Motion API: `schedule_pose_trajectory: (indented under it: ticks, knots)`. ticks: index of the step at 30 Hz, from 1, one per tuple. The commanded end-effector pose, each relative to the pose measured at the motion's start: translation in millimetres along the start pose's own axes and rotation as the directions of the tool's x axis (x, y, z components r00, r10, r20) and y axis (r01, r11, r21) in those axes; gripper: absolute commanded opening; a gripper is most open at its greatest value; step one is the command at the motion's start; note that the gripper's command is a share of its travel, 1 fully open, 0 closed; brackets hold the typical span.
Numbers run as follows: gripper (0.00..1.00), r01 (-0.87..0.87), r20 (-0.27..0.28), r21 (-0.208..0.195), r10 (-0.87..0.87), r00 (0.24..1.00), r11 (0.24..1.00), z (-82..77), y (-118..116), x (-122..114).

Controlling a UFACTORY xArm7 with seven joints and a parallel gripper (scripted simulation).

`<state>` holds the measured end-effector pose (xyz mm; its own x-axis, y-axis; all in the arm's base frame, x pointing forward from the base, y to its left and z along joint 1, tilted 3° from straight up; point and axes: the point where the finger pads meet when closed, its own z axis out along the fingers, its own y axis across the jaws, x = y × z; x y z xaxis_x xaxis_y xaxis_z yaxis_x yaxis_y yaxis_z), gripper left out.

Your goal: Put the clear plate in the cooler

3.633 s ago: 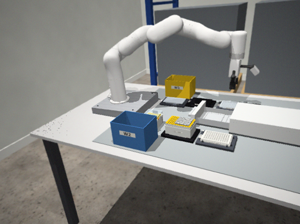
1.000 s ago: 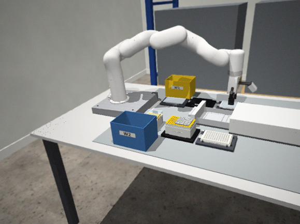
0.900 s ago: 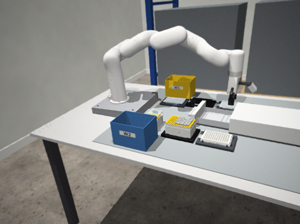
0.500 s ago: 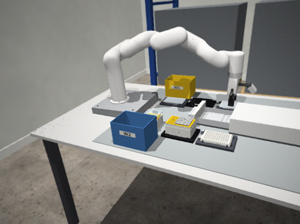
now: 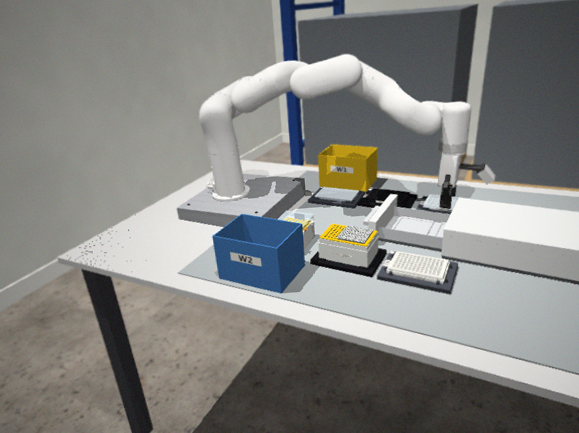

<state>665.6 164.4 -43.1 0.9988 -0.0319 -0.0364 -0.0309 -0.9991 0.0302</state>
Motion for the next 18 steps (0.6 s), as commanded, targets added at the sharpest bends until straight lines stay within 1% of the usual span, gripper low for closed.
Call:
schedule_pose_trajectory:
  ticks: [1, 17, 18]
  knots:
    - [1.0, 0.0, -0.006, 0.002, 0.0, 1.0, 1.0, -1.3, -0.6, 1.9]
    - [1.0, 0.0, -0.006, 0.002, 0.0, 1.0, 1.0, -1.3, -0.6, 2.0]
    - [0.0, 0.0, -0.006, 0.002, 0.0, 1.0, 1.0, -1.9, -0.6, 2.0]
